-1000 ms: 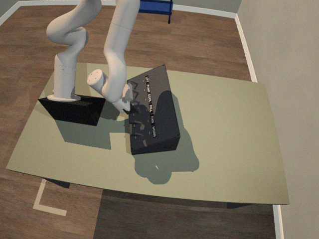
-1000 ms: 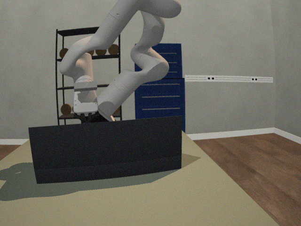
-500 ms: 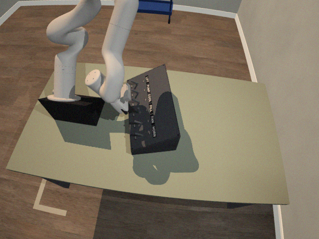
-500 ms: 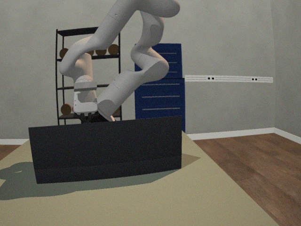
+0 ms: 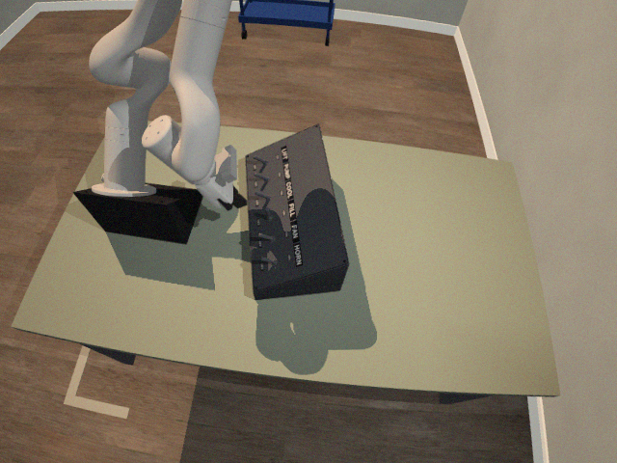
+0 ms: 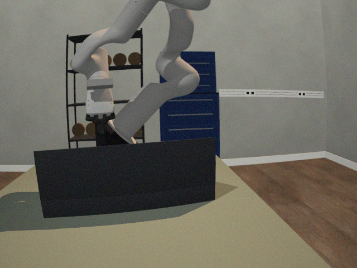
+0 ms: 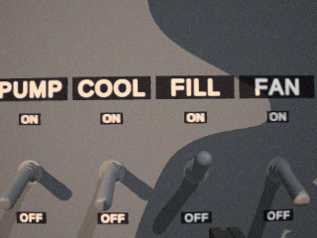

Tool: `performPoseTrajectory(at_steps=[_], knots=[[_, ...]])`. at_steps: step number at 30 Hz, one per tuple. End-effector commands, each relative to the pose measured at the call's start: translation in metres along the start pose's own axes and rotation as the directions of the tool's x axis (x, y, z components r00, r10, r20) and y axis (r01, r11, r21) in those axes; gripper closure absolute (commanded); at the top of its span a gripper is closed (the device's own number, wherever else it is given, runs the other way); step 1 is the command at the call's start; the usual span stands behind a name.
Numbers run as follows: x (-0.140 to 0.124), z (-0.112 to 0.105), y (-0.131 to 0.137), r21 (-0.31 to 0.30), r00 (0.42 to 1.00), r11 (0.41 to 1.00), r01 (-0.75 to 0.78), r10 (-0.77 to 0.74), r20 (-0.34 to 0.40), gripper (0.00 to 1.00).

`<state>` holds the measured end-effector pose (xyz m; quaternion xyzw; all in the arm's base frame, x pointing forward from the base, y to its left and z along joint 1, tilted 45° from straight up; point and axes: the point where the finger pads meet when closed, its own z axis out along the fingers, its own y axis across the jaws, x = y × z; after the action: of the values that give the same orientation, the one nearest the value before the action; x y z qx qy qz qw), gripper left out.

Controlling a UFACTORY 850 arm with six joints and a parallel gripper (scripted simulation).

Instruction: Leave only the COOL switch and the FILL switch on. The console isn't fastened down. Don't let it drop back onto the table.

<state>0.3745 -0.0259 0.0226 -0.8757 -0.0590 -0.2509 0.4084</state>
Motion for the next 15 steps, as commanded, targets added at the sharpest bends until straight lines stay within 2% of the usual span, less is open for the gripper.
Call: performPoseTrajectory(at_steps=[1,6,13,15], knots=[[0.001,-0.027,0.0,0.002,1.0,1.0,0.0,0.0,0.0,1.0],[0.001,-0.043,0.0,0.002,1.0,1.0,0.0,0.0,0.0,1.0],[0.001,-0.045,-0.001,0.002,1.0,1.0,0.0,0.0,0.0,1.0],[-0.004,-0.045,-0.015,0.002,1.0,1.0,0.0,0.0,0.0,1.0]])
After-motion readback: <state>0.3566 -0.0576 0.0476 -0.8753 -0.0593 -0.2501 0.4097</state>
